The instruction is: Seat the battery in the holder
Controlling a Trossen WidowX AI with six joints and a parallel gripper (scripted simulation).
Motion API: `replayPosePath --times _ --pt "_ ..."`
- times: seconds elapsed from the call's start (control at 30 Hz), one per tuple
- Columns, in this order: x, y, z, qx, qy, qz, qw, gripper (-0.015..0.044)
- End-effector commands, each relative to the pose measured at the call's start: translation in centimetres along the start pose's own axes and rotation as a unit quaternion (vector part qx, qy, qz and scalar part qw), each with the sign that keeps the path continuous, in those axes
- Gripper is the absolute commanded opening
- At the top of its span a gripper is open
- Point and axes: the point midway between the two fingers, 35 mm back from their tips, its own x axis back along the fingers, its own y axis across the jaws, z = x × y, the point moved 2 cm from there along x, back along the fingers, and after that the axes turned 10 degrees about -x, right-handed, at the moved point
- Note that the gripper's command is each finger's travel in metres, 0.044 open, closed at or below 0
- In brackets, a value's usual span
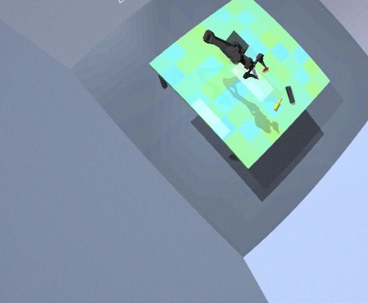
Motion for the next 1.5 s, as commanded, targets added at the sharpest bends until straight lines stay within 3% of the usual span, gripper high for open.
replayPosePath --times 0.0,0.2,0.4,0.63,0.87,1.1,1.47 --pt "-0.2 0.0 0.2 -0.006 0.005 0.002 1.000 0.0374" --pt "-4.5 -0.4 6.8 -0.183 0.150 0.083 0.968 0.0228" --pt "-7.0 -0.7 15.2 -0.327 0.262 0.231 0.878 0.0228" --pt "-7.2 -0.9 22.4 -0.396 0.299 0.384 0.779 0.0228" --pt "-5.9 -1.3 29.1 -0.413 0.276 0.538 0.681 0.0228" --pt "-3.4 -2.0 35.0 -0.387 0.197 0.667 0.605 0.0228" --pt "0.8 -3.3 41.3 -0.311 0.026 0.767 0.560 0.0228"
